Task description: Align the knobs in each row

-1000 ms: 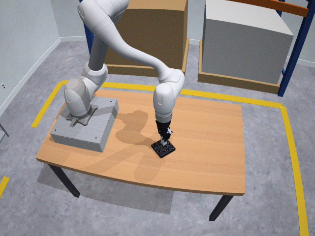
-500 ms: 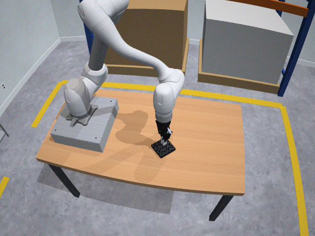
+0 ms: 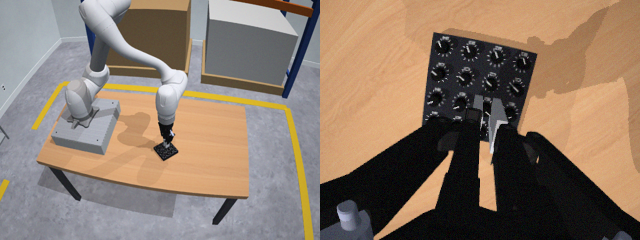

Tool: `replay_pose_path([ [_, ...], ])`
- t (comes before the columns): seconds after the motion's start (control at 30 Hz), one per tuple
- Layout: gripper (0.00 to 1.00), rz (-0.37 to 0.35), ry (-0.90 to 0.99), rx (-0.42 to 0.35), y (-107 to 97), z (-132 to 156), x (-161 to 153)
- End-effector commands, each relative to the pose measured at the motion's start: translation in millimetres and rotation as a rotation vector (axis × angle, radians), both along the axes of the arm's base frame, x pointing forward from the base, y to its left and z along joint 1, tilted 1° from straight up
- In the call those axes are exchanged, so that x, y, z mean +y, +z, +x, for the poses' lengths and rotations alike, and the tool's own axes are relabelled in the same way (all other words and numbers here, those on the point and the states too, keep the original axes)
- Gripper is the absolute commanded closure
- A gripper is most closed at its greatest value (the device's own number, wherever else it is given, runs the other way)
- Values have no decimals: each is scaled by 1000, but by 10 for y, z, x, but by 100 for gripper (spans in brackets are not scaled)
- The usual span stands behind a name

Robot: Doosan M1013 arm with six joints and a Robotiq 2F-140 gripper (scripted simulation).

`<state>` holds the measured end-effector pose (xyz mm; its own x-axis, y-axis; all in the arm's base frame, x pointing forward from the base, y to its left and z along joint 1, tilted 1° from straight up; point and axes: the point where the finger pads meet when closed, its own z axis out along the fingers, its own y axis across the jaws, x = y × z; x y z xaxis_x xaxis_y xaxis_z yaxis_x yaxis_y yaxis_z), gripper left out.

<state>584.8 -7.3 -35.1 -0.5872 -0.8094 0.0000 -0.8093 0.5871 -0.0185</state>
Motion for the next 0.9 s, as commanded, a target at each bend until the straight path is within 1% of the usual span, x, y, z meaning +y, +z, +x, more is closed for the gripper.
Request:
replay_pose_path([
  [0.0, 95, 0, -16, 0, 1, 0, 1],
  [0.33, 95, 1, -88, -1, 1, 0, 1],
  [0.77, 95, 5, -300, -3, 1, 0, 1],
  [0.87, 95, 5, -321, -4, 1, 0, 1],
])
